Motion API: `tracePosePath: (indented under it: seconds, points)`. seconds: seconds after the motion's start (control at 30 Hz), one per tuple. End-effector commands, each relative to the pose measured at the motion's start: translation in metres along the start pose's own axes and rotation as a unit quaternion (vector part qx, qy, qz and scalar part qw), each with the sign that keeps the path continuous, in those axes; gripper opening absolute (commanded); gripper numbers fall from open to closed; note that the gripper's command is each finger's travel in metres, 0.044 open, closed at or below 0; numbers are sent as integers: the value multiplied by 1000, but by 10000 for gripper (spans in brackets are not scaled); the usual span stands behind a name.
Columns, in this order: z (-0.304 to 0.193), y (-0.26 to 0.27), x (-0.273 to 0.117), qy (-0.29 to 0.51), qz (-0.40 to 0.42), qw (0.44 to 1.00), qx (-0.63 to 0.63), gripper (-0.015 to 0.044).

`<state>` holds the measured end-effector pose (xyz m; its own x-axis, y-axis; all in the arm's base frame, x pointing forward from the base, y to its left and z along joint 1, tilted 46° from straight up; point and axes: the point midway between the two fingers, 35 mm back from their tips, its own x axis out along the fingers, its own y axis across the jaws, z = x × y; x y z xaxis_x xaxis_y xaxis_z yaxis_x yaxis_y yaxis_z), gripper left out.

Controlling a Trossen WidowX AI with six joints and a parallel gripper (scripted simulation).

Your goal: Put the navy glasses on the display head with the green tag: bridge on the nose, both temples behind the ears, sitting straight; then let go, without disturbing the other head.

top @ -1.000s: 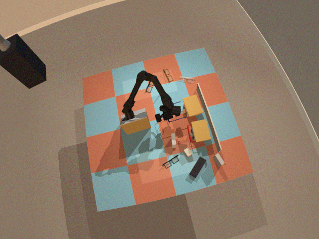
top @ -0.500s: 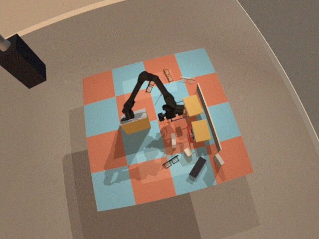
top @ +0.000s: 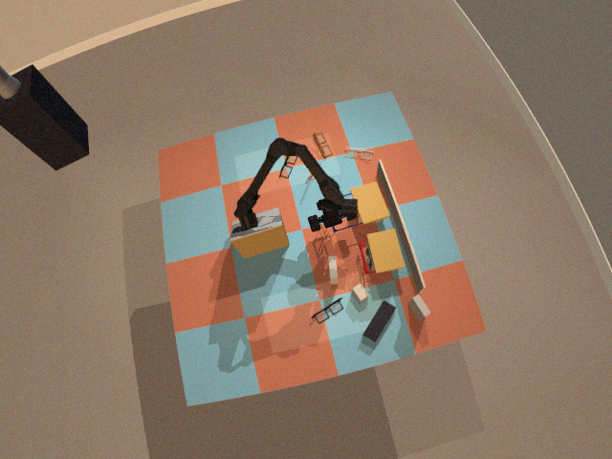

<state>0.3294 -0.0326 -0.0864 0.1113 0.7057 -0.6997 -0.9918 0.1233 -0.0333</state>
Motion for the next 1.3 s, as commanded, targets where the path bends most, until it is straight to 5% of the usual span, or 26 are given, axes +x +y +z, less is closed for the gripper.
tracePosePath:
  seconds: [0.0,1.27]
  points:
    - [1,-8,0,-3,-1,1000,2,0]
    - [2,-65,0,-3,-2,1000,1,0]
